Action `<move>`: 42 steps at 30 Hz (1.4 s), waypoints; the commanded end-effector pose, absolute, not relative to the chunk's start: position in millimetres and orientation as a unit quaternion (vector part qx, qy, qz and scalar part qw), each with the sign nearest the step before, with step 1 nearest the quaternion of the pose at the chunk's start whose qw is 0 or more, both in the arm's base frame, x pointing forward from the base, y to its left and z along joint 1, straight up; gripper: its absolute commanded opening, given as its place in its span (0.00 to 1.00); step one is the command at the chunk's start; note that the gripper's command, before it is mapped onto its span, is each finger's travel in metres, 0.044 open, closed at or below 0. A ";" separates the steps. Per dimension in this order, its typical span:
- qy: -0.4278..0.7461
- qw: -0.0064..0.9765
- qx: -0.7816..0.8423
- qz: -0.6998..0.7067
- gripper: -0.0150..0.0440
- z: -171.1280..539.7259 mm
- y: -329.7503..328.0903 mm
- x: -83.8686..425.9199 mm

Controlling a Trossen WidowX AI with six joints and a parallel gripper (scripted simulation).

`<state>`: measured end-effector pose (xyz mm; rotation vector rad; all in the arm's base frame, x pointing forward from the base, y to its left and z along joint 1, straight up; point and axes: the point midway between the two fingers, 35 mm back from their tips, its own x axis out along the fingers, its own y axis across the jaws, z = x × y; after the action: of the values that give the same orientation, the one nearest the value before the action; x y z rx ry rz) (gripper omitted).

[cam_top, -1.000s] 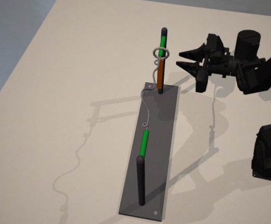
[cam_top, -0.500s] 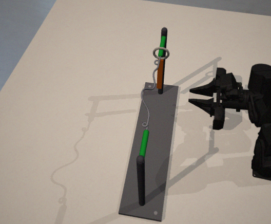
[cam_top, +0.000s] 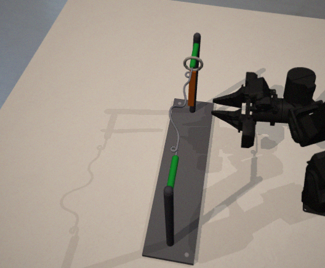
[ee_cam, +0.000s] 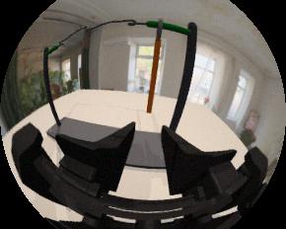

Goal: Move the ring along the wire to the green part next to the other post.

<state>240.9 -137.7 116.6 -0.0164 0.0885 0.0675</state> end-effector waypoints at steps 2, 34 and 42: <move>0.038 0.999 -0.009 0.032 0.53 130.2 -135.0 250.1; 0.038 0.999 -0.010 0.032 0.53 129.5 -137.5 292.5; 0.037 0.999 -0.010 0.032 0.53 128.5 -136.5 305.0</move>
<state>299.0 -136.0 130.1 -0.0269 0.0719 0.0659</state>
